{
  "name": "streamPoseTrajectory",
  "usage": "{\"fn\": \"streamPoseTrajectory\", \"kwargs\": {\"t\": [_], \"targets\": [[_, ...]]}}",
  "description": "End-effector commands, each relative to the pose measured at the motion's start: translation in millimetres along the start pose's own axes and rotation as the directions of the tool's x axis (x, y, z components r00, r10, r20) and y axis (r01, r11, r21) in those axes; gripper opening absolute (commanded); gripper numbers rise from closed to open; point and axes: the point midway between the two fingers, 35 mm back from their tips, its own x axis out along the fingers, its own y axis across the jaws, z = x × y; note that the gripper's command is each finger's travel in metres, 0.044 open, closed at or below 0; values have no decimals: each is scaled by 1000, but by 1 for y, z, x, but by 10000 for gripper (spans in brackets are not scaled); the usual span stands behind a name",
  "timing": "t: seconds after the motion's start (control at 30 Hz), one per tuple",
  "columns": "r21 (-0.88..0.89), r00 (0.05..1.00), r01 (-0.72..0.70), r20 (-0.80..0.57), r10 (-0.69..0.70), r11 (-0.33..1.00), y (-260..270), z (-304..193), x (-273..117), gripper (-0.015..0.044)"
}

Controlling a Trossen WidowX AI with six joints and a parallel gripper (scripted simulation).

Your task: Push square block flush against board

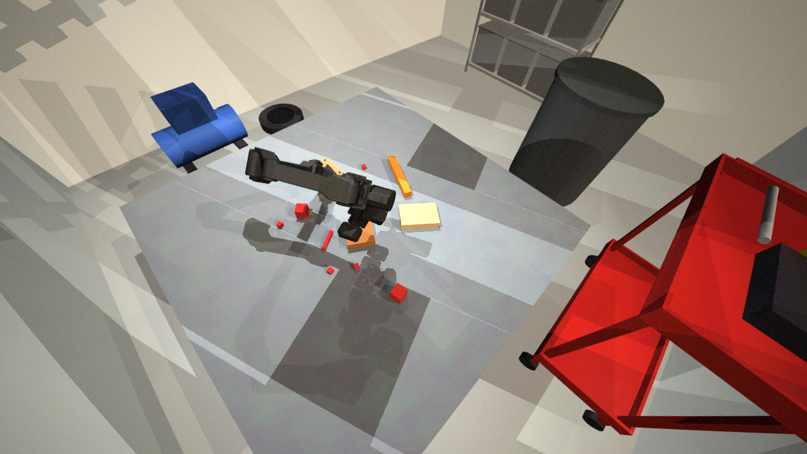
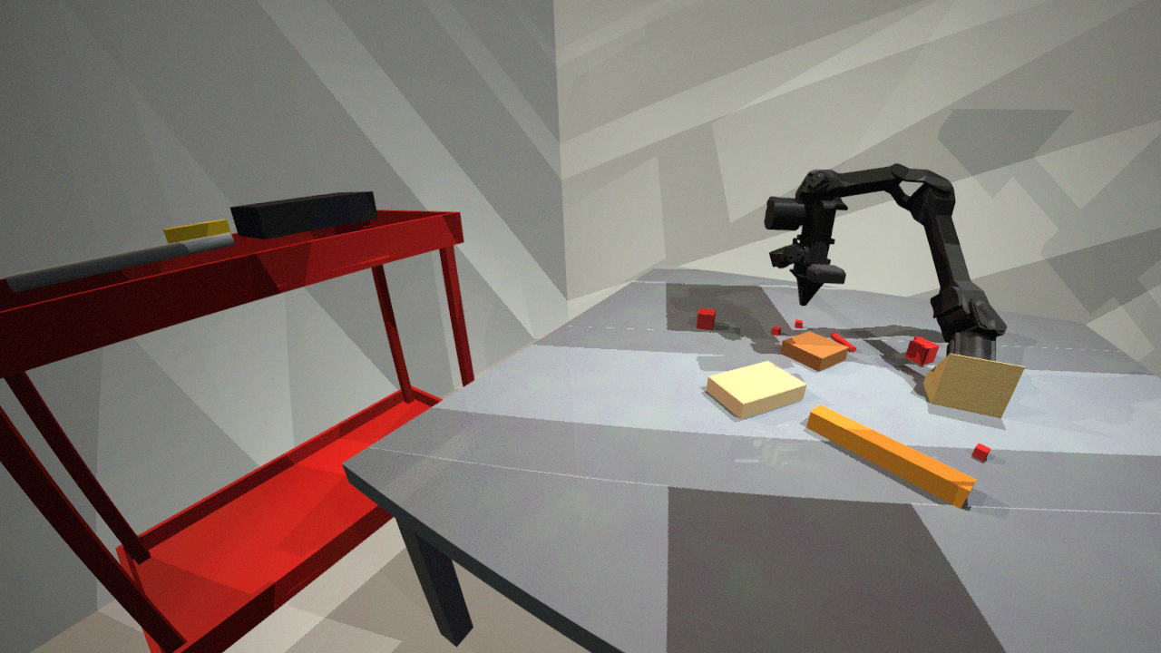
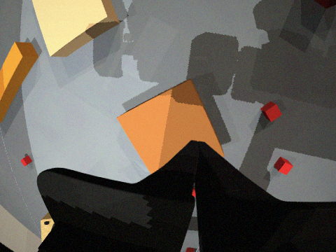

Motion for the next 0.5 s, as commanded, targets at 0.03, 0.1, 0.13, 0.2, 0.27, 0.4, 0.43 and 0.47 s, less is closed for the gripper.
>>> {"fn": "streamPoseTrajectory", "kwargs": {"t": [0.03,0.1,0.13,0.2,0.27,0.4,0.43,0.47], "targets": [[-154,1000,11,-13,-14,988,-1,-31,11,0],[-222,1000,14,-16,-18,975,0,-45,16,0],[-256,1000,15,-18,-21,967,0,-52,19,0],[-322,999,17,-21,-25,946,2,-66,24,0],[-387,999,18,-25,-30,922,4,-80,30,0],[-511,999,17,-32,-39,859,10,-107,42,0],[-536,999,17,-34,-41,844,12,-112,45,0],[-550,999,16,-35,-42,835,13,-115,47,0]]}}
